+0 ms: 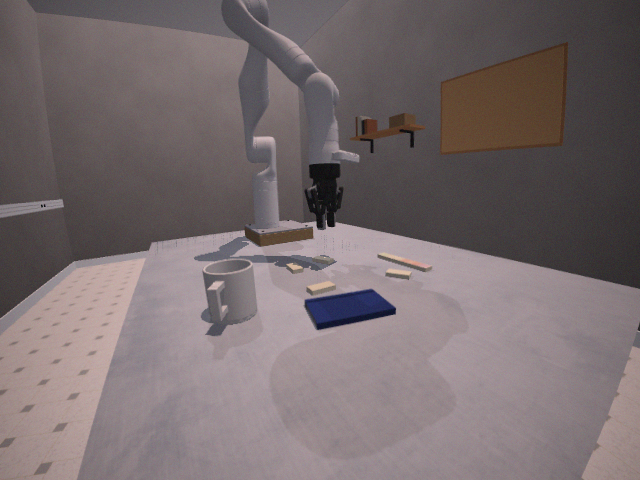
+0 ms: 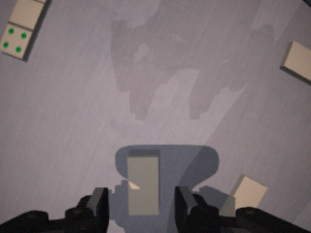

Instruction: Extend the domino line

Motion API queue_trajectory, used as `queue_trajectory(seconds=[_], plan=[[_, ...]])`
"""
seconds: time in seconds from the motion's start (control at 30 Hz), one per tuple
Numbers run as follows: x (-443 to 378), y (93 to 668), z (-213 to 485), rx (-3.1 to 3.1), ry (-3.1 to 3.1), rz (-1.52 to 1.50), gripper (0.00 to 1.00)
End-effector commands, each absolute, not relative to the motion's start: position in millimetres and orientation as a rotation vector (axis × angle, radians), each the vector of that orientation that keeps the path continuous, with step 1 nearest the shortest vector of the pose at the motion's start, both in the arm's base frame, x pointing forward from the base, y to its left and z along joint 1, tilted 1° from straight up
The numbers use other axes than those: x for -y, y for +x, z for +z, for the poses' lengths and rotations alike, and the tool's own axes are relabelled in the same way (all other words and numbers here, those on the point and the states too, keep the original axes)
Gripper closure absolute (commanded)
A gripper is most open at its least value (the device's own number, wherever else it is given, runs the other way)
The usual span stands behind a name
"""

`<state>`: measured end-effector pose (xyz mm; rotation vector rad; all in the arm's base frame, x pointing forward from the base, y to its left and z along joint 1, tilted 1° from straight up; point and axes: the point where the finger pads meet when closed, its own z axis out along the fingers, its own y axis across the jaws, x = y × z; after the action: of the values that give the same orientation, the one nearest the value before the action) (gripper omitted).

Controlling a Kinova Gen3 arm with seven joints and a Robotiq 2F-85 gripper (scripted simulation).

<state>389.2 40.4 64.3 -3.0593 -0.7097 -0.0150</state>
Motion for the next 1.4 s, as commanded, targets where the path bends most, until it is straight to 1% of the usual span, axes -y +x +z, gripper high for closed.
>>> queue_trajectory(seconds=[0.0, 0.97, 1.37], plan=[[-40, 390, 65, 0.71, -3.06, -0.017, 0.53], [-40, 390, 63, 0.71, -3.06, -0.016, 0.53], [-40, 390, 49, 0.712, -3.06, -0.014, 0.53]])
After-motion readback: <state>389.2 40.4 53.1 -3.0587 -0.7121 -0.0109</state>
